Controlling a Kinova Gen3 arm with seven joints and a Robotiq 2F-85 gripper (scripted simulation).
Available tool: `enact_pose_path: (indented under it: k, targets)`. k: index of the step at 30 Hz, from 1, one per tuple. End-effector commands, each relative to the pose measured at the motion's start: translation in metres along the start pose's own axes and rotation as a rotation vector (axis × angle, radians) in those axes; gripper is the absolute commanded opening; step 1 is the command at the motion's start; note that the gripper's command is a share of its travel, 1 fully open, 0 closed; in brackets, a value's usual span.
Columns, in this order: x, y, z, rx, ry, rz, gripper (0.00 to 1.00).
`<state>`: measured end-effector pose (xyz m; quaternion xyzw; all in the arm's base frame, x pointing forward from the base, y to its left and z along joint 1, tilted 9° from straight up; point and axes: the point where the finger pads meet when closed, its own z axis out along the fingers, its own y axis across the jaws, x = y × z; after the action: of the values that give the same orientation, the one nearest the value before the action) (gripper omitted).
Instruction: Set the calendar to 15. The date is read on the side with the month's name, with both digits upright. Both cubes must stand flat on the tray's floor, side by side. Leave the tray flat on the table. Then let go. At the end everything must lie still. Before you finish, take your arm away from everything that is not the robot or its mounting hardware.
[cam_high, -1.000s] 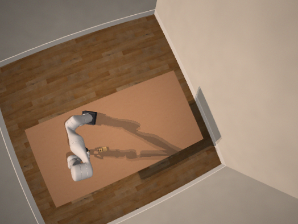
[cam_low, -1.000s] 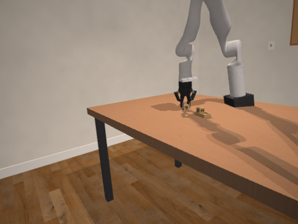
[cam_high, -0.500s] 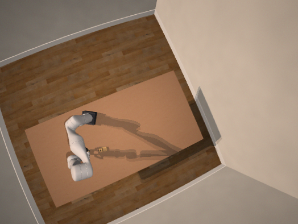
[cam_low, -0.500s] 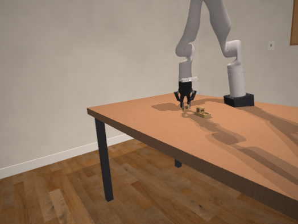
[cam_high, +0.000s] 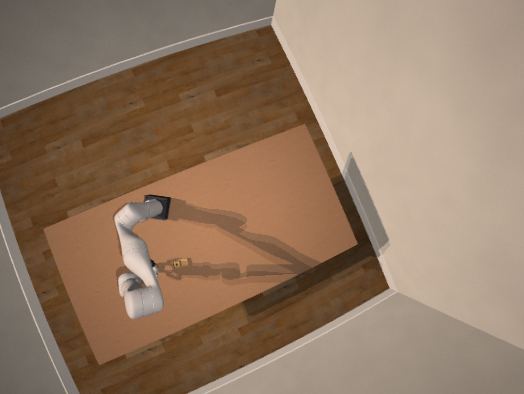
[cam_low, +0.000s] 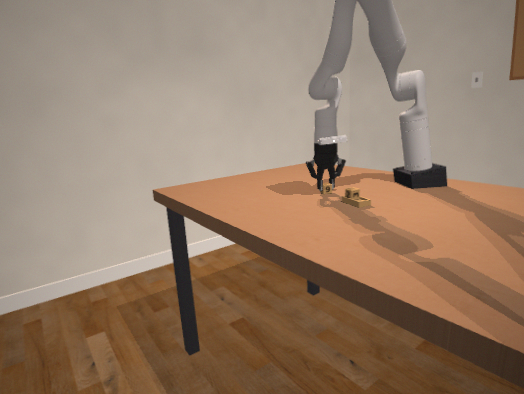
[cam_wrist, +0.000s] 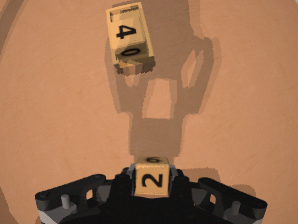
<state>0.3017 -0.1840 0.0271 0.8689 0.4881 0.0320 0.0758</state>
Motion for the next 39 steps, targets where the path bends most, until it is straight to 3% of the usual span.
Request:
enact_pose_path:
  k: [1,11,26,39]
  targets:
    - [0.0001,0.0003,-0.0003,-0.001,0.000,0.000,0.28]
    - [0.0001,0.0003,-0.0003,-0.001,0.000,0.000,0.28]
    - [0.0001,0.0003,-0.0003,-0.001,0.000,0.000,0.48]
    - [0.0001,0.0003,-0.0004,-0.001,0.000,0.000,0.48]
